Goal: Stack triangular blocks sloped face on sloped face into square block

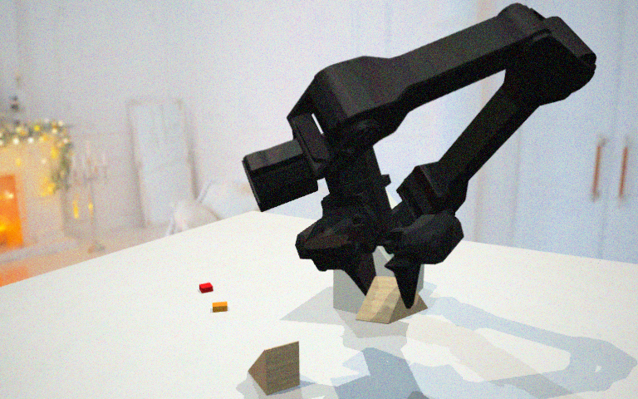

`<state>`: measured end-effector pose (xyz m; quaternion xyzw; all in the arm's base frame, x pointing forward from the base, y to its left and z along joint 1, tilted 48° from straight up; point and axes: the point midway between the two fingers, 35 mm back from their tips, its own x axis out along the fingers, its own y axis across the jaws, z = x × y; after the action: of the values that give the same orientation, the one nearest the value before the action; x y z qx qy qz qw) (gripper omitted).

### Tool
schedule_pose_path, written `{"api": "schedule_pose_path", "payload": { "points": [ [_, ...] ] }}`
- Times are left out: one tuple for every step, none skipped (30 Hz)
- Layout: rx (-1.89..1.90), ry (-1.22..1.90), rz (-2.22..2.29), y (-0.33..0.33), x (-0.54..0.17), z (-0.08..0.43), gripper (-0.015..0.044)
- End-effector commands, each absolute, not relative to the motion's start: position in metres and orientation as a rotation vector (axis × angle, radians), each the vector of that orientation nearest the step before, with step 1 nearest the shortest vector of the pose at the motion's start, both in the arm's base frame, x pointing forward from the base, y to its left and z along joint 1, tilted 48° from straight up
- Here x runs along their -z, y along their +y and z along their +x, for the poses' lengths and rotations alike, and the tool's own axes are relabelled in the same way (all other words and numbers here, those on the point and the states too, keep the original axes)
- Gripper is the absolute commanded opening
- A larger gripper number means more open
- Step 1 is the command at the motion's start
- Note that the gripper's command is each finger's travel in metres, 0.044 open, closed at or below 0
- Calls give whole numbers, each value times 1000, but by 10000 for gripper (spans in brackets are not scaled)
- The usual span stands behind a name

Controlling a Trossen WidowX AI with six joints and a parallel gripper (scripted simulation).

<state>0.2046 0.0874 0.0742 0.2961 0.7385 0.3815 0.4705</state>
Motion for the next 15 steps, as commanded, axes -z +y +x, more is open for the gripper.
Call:
{"api": "schedule_pose_path", "payload": {
  "points": [
    [-1025,1690,682,87,-75,204,0],
    [-1047,1661,668,87,-74,203,0],
    [-1068,1631,654,87,-74,203,0],
    [-1089,1601,640,86,-74,203,0],
    [-1109,1571,625,86,-74,203,0],
    [-1128,1541,610,86,-74,202,0],
    [-1147,1511,595,86,-74,202,0],
    [-1165,1480,579,86,-74,202,0],
    [-1183,1449,563,86,-74,202,0],
    [-1200,1419,547,86,-74,201,0],
    [-1216,1388,530,86,-74,201,0],
    [-1232,1357,513,86,-74,201,0],
    [-1247,1326,496,85,-74,200,0],
    [-1262,1295,479,85,-74,200,0],
    [-1276,1264,461,85,-74,200,0]
  ]
}}
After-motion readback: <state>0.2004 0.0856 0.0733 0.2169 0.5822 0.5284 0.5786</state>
